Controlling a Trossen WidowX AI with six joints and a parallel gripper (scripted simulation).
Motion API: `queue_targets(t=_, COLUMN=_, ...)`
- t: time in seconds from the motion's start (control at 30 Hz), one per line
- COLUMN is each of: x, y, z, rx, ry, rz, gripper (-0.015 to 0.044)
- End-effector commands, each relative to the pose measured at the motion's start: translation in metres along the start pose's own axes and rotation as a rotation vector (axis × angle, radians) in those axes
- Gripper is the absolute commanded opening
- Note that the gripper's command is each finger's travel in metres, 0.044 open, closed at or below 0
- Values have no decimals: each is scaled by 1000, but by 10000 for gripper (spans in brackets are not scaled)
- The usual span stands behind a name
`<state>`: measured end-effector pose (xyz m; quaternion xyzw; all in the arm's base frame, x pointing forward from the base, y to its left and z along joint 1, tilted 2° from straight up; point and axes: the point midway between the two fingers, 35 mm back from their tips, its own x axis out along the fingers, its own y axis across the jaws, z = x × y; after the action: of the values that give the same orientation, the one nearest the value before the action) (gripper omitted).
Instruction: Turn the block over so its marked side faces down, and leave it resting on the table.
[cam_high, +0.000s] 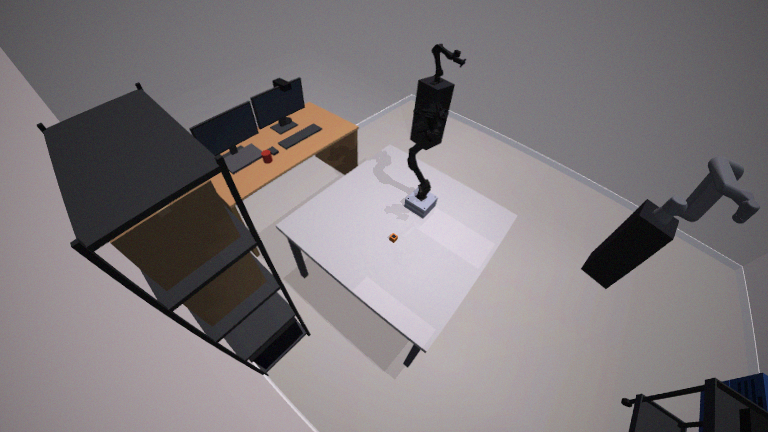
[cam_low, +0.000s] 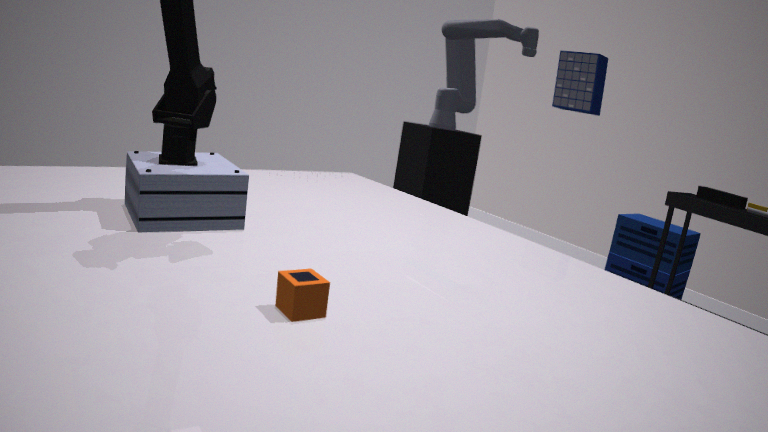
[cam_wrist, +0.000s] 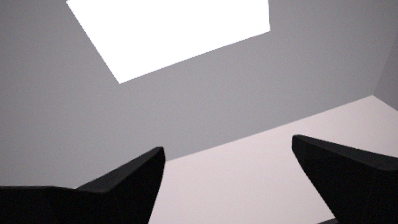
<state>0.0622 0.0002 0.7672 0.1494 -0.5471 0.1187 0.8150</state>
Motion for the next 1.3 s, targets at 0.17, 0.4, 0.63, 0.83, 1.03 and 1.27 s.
queue_targets(t=0.17, x=-11, y=43, z=28, rx=-36, ry=-100, rz=88, gripper=440)
queue_targets(t=0.4, x=-30, y=107, z=45, rx=-143, ry=-214, rz=223, gripper=440)
queue_targets(t=0.63, x=-50, y=171, z=39, rx=-185, ry=-247, rz=385, gripper=440)
queue_targets(t=0.83, x=-59, y=207, z=18, rx=-254, ry=-246, rz=470, gripper=440)
queue_targets(t=1.03, x=-73, y=247, z=-10, rx=-328, ry=-236, rz=566, gripper=440)
queue_targets(t=1.27, x=-93, y=293, z=-58, rx=-396, ry=-182, rz=708, gripper=440)
